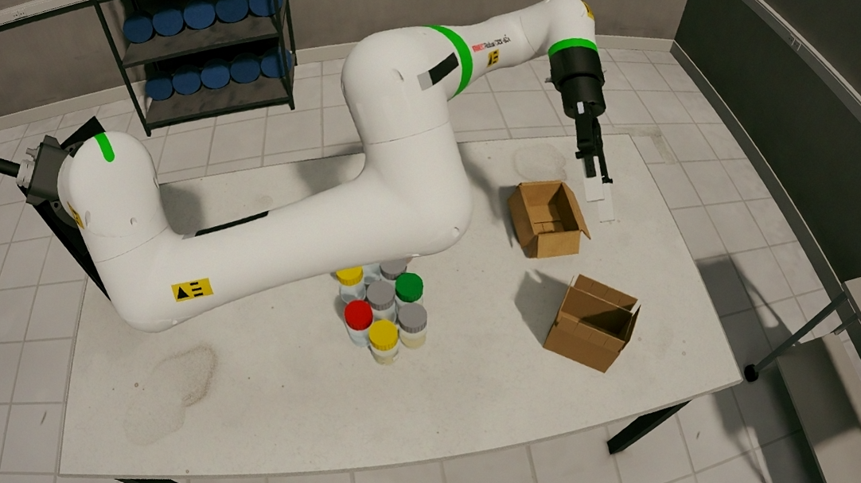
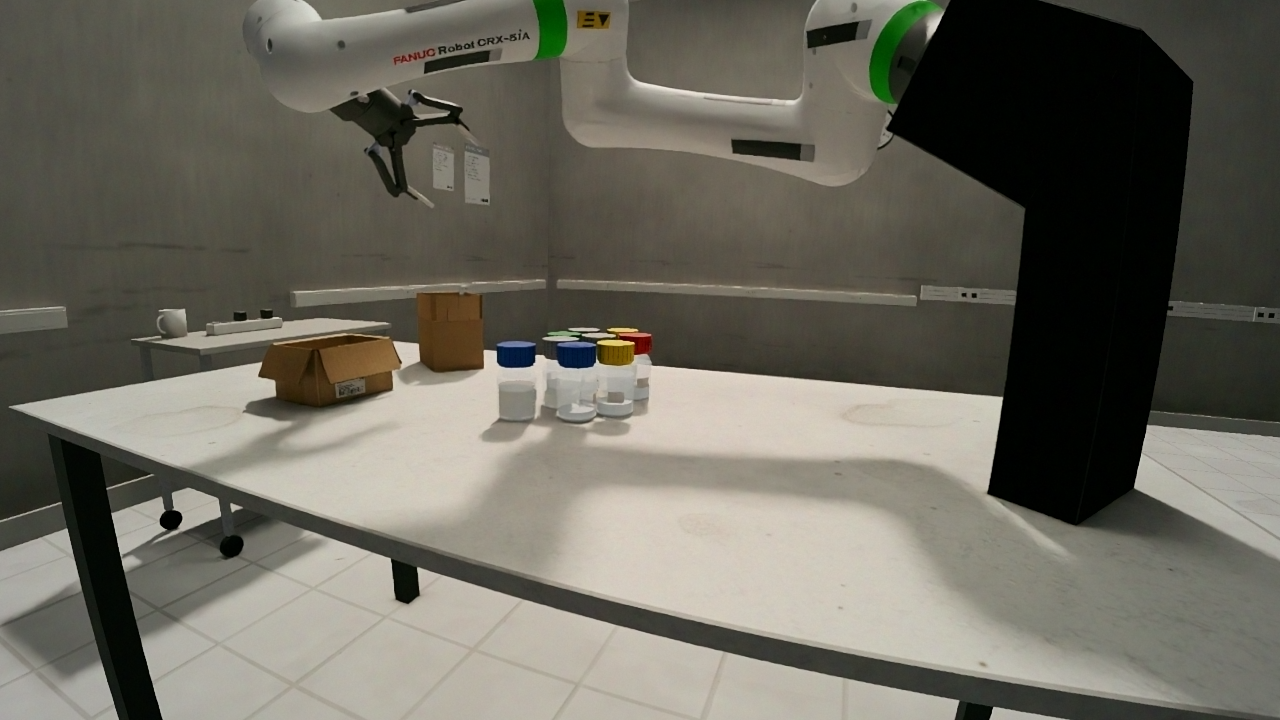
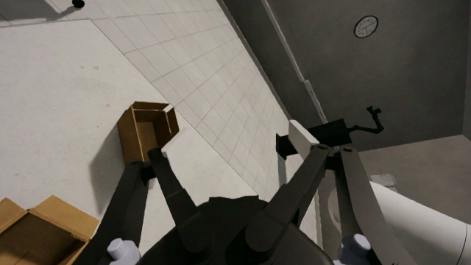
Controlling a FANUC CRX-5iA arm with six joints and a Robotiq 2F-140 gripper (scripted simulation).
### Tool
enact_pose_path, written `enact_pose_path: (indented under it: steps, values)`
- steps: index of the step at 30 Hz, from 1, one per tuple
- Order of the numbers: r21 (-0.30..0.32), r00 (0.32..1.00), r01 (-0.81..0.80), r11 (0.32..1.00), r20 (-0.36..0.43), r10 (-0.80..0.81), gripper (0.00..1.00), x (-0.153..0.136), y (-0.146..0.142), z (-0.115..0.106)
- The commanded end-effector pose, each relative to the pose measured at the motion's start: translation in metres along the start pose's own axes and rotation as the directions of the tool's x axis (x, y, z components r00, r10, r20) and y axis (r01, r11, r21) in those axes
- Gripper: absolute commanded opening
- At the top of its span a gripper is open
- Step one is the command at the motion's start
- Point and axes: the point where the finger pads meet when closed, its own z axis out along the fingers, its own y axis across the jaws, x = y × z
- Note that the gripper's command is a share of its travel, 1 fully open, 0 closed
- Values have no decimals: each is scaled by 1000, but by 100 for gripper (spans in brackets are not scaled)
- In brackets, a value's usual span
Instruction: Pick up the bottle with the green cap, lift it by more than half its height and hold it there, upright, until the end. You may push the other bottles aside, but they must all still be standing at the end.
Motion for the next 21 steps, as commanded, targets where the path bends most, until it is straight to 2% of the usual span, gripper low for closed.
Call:
enact_pose_path:
  steps: [1,17,18,21]
  values:
    - [1,1000,-2,1000,0,2,100,1,1,-1]
    - [1,1000,-2,1000,0,2,100,1,1,-1]
    - [17,1000,-11,1000,-8,11,51,-1,-3,0]
    - [64,999,-36,997,-32,38,51,-5,-13,0]
